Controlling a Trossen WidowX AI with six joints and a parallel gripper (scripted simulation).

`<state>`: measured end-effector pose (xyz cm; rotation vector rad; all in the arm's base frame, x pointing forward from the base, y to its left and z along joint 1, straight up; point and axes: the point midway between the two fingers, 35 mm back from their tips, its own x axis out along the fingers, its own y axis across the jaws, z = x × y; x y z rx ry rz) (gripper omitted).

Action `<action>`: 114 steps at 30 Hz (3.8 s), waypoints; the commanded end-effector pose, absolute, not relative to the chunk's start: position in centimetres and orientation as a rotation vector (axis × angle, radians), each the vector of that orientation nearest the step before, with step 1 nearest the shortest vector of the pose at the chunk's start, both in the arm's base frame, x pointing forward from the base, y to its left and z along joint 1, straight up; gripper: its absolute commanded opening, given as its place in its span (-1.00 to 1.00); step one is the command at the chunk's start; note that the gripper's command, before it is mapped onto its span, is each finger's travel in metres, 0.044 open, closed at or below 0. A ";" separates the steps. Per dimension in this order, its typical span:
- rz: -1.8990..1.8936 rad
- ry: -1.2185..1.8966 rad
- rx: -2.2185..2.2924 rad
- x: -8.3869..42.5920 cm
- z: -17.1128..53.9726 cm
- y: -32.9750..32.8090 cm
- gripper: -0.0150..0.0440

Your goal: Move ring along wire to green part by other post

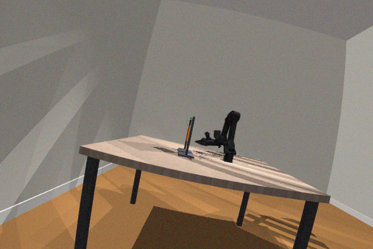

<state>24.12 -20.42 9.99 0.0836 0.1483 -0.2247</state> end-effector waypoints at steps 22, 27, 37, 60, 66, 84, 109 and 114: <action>0.083 0.123 -0.019 26.3 10.3 -10.0 0.05; 0.076 0.074 -0.015 27.9 11.9 -9.5 0.05; 0.076 0.074 -0.016 28.0 11.9 -9.6 0.05; 0.076 0.071 -0.016 31.5 11.9 -9.6 0.05; 0.076 0.070 -0.016 32.4 11.8 -9.5 0.05; 0.076 0.066 -0.015 35.1 11.5 -9.0 0.05; 0.076 0.066 -0.015 35.1 11.5 -9.0 0.05; 0.076 0.066 -0.015 35.1 11.5 -9.0 0.05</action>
